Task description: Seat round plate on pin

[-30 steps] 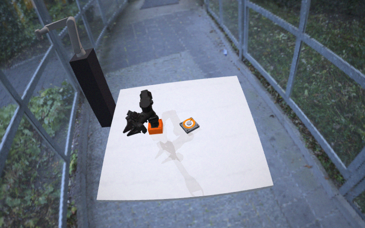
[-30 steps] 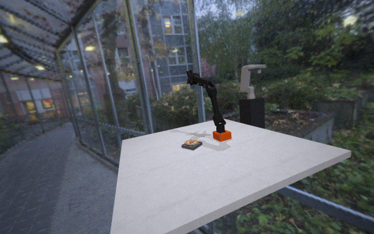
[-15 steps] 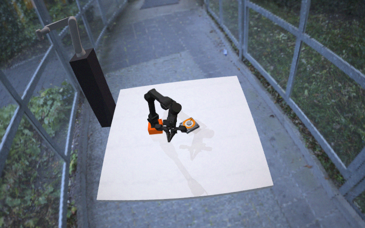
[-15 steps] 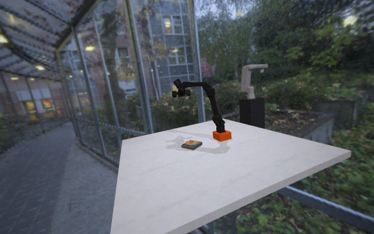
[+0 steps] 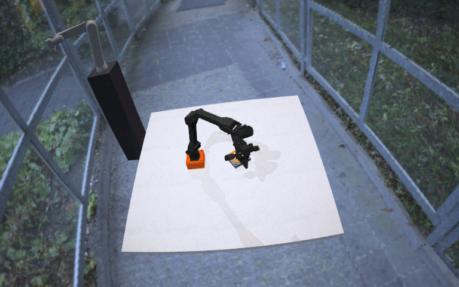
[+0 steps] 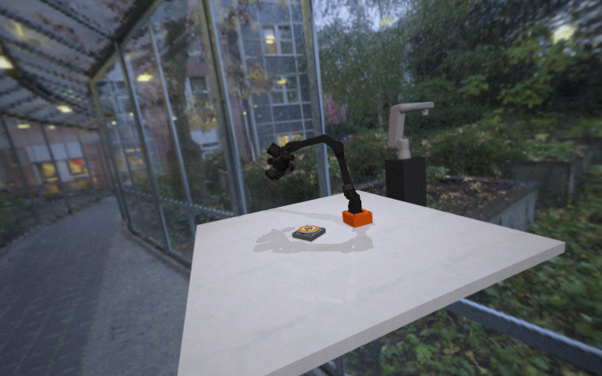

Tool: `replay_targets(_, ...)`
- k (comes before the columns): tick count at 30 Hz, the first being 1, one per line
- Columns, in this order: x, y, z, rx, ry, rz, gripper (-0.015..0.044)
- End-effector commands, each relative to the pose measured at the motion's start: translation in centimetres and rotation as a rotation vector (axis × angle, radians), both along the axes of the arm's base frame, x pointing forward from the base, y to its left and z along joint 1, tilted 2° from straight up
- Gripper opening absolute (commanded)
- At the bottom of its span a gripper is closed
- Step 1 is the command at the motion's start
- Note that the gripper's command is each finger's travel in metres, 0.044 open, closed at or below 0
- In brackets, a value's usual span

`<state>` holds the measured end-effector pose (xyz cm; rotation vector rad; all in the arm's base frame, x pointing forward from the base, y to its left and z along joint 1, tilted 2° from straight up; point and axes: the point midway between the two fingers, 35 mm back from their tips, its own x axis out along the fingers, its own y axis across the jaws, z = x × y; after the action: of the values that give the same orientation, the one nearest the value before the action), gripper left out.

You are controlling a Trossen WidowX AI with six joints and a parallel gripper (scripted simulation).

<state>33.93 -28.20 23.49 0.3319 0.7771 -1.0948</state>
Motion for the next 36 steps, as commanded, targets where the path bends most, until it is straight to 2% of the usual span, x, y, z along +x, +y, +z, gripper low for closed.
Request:
replay_targets(1,2.3,6.4,-3.4,0.105,0.086,0.208,0.0)
replay_targets(3,2.7,7.9,-4.1,0.129,0.104,0.251,0.0)
replay_targets(9,2.9,17.7,-8.7,0.28,0.23,0.517,0.0)
replay_targets(11,2.7,19.2,-9.4,0.302,0.257,0.563,0.0)
replay_targets(17,-0.5,28.7,-13.5,0.445,0.448,0.856,0.0)
replay_targets(22,-4.1,34.0,-15.6,0.534,0.587,1.035,0.0)
replay_targets(32,-4.1,34.3,-15.8,0.539,0.595,1.045,0.0)
replay_targets(36,-4.0,34.3,-17.6,0.539,0.595,1.045,0.0)
